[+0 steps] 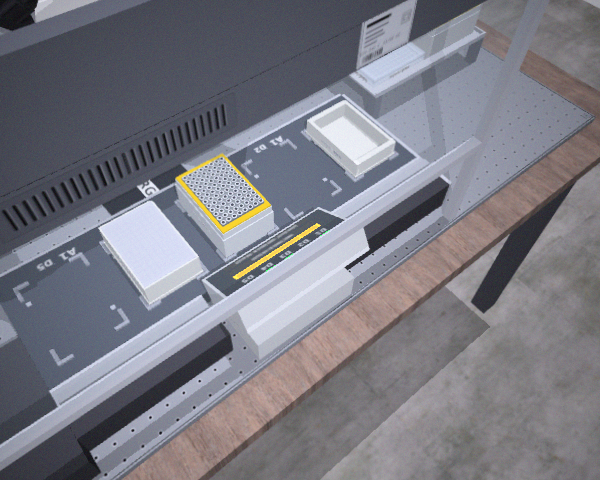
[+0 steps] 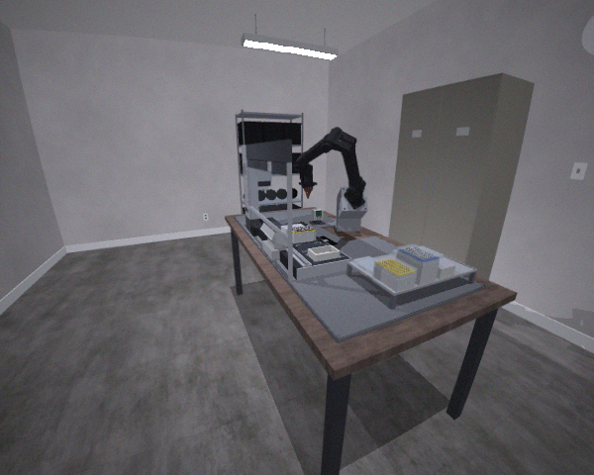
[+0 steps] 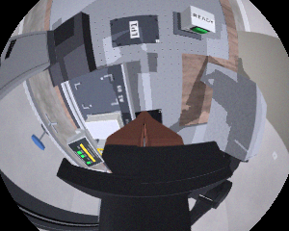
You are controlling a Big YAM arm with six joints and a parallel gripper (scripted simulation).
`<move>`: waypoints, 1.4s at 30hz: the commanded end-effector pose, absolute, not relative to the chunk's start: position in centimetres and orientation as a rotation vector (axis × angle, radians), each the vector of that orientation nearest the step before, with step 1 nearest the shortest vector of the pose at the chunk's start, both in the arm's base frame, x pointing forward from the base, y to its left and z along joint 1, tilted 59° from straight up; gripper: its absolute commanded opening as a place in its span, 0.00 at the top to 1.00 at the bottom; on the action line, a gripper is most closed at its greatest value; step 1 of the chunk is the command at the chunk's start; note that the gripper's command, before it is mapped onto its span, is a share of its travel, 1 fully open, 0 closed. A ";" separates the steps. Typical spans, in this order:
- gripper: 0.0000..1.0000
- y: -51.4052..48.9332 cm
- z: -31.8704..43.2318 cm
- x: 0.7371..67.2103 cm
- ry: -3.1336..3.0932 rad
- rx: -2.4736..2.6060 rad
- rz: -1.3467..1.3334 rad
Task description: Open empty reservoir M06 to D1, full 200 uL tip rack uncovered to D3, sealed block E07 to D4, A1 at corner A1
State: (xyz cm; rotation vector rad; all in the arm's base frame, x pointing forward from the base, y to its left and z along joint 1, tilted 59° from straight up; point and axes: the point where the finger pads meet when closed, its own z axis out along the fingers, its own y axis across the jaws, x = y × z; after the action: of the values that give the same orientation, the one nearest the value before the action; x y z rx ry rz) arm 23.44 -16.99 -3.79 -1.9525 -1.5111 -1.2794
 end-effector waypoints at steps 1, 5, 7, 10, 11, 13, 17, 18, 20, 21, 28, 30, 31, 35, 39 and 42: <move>1.00 -20.2 -5.2 23.7 -1.550 -1.994 -1.299; 1.00 -21.2 -6.4 23.8 -1.549 -1.995 -1.299; 1.00 -21.5 -6.7 23.8 -1.546 -1.994 -1.301; 1.00 -22.5 -8.0 23.9 -1.549 -1.996 -1.299; 1.00 -22.8 -8.4 24.0 -1.549 -1.996 -1.298; 1.00 -23.4 -9.2 24.0 -1.549 -1.996 -1.298; 1.00 -24.3 -10.4 24.1 -1.545 -1.996 -1.299; 1.00 -23.9 -10.3 23.9 -1.532 -1.991 -1.300; 1.00 -22.9 -9.5 23.5 -1.517 -1.989 -1.298; 1.00 -22.9 -9.5 23.5 -1.515 -1.990 -1.298; 1.00 -24.3 -9.4 24.1 -1.546 -2.003 -1.299; 1.00 -22.2 -10.7 22.4 -1.509 -1.981 -1.297; 1.00 -21.9 -11.0 21.9 -1.505 -1.978 -1.297; 1.00 -21.3 -11.7 20.2 -1.506 -1.978 -1.296; 1.00 -20.8 -12.2 18.9 -1.506 -1.977 -1.296; 1.00 -21.2 -12.6 18.2 -1.522 -1.984 -1.293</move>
State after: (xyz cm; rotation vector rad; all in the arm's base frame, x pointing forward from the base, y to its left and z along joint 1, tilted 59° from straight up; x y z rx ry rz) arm 18.91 -19.61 -11.96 -1.9531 -1.4745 -1.2736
